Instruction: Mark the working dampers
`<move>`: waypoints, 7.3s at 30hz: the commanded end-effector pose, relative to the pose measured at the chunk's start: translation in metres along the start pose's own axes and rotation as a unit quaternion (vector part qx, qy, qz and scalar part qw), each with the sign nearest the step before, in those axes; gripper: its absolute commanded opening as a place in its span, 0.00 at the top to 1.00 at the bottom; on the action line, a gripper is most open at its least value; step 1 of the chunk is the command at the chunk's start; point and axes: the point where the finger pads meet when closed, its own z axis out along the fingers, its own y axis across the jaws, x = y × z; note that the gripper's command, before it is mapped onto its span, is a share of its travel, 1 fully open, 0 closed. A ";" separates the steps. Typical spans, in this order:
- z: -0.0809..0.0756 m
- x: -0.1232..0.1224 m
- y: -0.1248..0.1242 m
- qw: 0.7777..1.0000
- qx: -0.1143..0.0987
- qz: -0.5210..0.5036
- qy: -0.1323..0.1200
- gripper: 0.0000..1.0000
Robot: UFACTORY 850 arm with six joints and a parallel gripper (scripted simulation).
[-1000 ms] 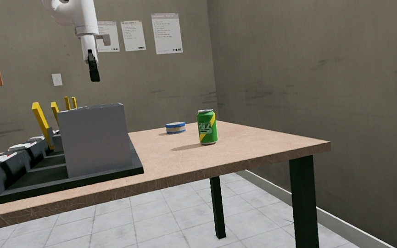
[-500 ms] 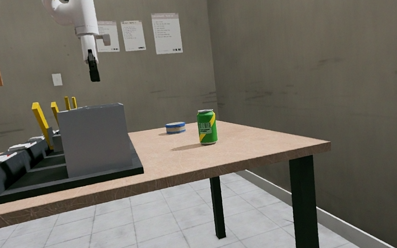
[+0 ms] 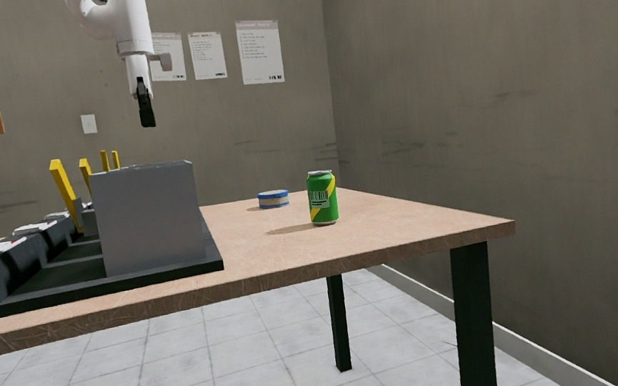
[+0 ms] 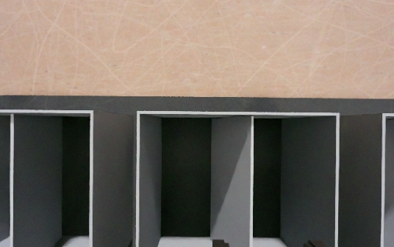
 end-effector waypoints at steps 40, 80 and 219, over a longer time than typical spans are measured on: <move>0.022 -0.114 0.028 0.996 0.084 0.000 -0.001 0.61; 0.077 -0.113 0.020 0.996 0.084 0.000 0.001 0.61; 0.113 -0.113 0.051 0.964 0.265 0.000 0.001 0.81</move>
